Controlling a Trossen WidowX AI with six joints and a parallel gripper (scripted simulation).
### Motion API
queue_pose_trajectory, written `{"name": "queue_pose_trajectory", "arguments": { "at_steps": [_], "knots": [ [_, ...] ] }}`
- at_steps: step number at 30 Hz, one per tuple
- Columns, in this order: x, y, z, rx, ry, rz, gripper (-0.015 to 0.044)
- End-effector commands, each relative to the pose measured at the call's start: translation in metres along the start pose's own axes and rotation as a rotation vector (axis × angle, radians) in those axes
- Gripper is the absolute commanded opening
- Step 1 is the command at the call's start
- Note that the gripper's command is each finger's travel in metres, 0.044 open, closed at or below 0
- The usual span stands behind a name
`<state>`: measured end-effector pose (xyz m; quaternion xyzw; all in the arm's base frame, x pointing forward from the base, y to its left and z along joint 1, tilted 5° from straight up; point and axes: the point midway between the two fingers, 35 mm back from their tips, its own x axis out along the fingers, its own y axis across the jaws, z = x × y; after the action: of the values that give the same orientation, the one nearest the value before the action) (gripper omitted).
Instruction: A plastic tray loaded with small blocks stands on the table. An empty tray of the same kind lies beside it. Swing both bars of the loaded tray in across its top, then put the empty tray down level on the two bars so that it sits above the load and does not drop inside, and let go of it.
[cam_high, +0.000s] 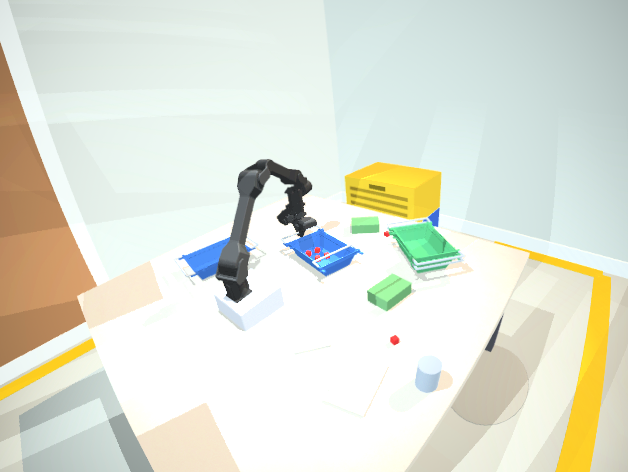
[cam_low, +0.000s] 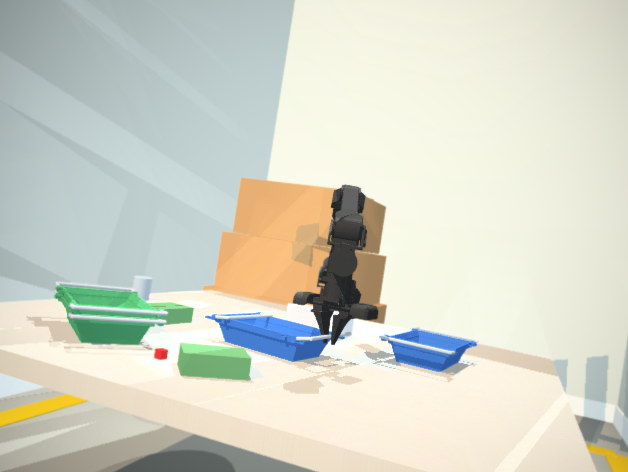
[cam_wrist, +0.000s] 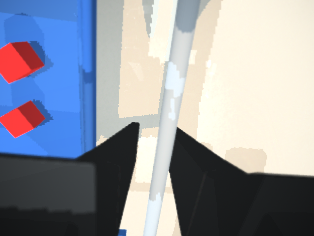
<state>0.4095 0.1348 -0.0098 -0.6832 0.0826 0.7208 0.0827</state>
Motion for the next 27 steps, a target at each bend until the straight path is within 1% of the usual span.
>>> {"name": "queue_pose_trajectory", "arguments": {
  "at_steps": [1, 11, 21, 24, 27],
  "knots": [
    [-0.017, 0.011, -0.001, 0.001, 0.006, 0.001, 0.008],
    [-0.024, 0.042, -0.001, 0.001, 0.006, 0.004, 0.008],
    [-0.004, 0.071, -0.001, 0.001, 0.006, 0.007, 0.008],
    [-0.01, 0.07, -0.001, 0.001, 0.006, 0.007, 0.008],
    [-0.024, 0.068, -0.002, 0.001, 0.006, 0.006, 0.008]
  ]
}}
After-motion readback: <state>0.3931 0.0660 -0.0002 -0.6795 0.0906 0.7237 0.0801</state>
